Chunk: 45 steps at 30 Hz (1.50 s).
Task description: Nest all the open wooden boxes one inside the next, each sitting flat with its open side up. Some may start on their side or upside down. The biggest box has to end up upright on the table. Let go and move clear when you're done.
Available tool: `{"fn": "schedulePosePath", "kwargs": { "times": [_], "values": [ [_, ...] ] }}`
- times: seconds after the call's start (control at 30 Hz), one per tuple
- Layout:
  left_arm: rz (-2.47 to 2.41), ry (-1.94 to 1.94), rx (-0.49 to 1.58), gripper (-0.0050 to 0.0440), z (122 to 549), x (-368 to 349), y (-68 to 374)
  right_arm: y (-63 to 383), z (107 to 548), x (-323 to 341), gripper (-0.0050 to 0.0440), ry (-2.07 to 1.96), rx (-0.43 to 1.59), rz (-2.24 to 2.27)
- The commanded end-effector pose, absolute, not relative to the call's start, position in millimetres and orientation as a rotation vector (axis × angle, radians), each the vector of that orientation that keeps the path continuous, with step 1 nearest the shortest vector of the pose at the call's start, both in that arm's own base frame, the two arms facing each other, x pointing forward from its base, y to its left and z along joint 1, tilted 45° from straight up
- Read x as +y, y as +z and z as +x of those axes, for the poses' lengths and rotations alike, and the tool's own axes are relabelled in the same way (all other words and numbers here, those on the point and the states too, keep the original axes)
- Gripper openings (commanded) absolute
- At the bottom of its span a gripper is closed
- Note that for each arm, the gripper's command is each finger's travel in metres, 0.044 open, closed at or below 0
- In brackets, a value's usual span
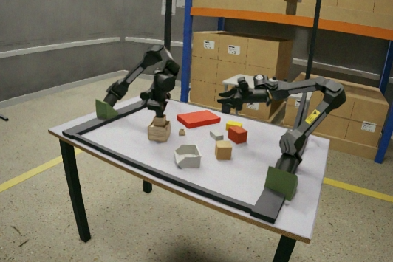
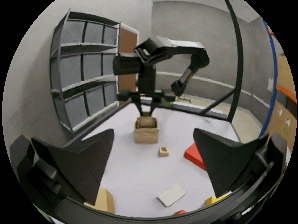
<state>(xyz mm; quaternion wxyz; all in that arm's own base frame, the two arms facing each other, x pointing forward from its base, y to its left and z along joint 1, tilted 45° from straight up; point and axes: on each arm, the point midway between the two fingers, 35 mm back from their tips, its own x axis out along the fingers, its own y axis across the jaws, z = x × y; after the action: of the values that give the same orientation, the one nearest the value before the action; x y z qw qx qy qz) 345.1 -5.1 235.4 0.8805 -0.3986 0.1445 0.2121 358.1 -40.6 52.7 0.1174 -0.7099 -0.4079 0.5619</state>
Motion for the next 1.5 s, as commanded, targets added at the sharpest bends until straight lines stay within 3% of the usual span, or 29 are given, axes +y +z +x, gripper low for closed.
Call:
{"fn": "schedulePosePath", "kwargs": {
  "times": [0.0,1.47],
  "values": [
    [-0.841,0.434,0.285,0.0400,344,-5,241,59,358,-38,0.0188,1.636,-1.195,-2.099],
    [-0.841,0.434,0.285,0.0400,344,-5,241,35,359,-16,0.0188,1.638,-1.195,-2.085]
  ]
}}
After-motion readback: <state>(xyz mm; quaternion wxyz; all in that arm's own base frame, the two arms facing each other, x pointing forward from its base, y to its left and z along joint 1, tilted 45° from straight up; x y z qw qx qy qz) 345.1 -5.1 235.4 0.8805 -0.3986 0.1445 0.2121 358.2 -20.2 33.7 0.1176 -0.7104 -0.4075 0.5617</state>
